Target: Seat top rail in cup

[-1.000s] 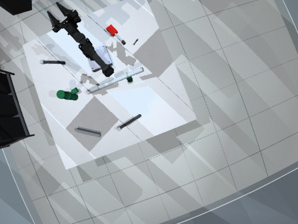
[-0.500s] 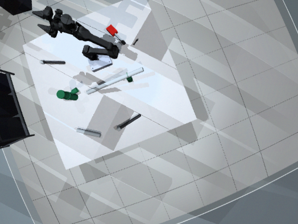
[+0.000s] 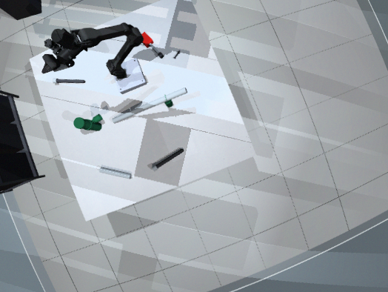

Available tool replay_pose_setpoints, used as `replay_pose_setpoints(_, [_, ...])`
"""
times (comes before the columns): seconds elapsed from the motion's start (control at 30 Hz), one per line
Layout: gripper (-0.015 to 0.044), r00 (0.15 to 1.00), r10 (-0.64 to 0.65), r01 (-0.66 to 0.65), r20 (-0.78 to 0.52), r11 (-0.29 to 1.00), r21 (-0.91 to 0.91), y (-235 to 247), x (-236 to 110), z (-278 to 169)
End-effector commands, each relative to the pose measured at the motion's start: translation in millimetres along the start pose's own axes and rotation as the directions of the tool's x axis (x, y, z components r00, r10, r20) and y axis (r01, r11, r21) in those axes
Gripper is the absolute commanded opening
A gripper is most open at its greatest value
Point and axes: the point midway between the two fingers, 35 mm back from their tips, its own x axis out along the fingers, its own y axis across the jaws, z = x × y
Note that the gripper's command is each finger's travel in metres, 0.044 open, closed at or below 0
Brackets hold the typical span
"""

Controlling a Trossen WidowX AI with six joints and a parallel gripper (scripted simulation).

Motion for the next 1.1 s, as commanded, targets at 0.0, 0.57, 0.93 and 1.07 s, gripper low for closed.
replay_pose_setpoints(0.0, [0.0440,0.956,-0.047,-0.036,-0.289,0.961,-0.274,6.1,15.4,-63.5])
replay_pose_setpoints(0.57, [0.0440,0.404,-0.409,-0.810,-0.818,0.256,-0.528,-9.2,-64.7,-269.3])
replay_pose_setpoints(0.93, [0.0440,0.294,-0.492,-0.921,-0.819,0.083,-0.381,-17.5,-93.0,-293.0])
replay_pose_setpoints(1.07, [0.0440,0.293,-0.496,-0.930,-0.817,0.053,-0.365,-17.9,-90.2,-292.7])
